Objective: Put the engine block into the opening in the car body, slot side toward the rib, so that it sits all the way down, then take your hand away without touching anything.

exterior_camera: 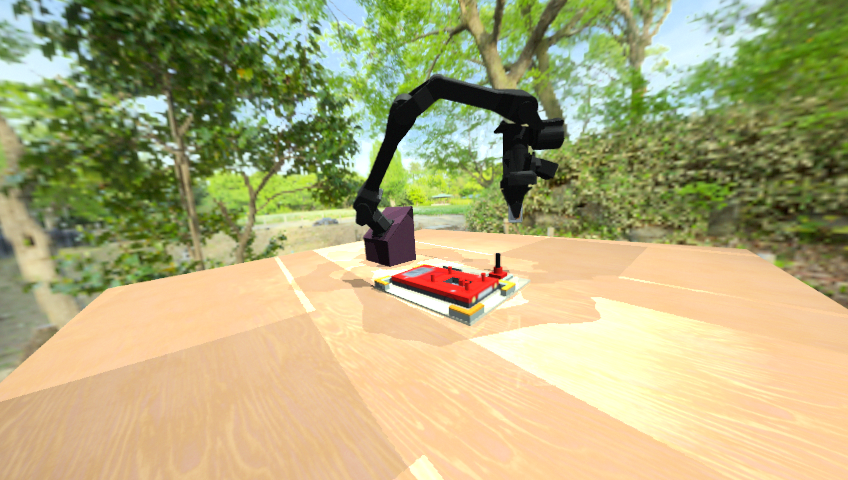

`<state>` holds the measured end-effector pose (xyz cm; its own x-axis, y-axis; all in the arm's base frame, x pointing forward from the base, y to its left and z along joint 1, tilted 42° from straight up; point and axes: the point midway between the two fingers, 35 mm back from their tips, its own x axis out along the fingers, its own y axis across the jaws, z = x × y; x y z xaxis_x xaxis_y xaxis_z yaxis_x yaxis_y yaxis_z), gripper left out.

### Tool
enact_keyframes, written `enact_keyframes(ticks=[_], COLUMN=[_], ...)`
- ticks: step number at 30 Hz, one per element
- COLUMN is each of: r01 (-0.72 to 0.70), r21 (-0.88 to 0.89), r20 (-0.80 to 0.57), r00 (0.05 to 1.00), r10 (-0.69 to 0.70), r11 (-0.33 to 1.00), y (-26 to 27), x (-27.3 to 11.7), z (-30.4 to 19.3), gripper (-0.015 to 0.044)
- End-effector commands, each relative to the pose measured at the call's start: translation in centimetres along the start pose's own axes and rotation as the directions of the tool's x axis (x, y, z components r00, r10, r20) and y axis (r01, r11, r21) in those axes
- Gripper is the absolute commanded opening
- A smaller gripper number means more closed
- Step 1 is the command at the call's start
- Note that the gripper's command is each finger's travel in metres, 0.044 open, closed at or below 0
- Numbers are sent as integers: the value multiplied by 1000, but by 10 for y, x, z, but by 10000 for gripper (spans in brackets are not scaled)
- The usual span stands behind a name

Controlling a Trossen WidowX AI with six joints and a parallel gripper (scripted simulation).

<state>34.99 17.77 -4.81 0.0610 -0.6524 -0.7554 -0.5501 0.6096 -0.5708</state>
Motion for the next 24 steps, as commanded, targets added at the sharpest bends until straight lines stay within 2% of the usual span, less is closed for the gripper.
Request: enact_keyframes(ticks=[1, 12, 24], r01=[3, 2, 2], r21=[168, 523, 824], r20=[0, 0, 0], r00=[1000, 1000, 1000], r10=[-3, -3, -3], r11=[986, 852, 567], y=[0, 0, 0], x=[1, 4, 6], z=[0, 0, 0], gripper=[0, 0, 0])
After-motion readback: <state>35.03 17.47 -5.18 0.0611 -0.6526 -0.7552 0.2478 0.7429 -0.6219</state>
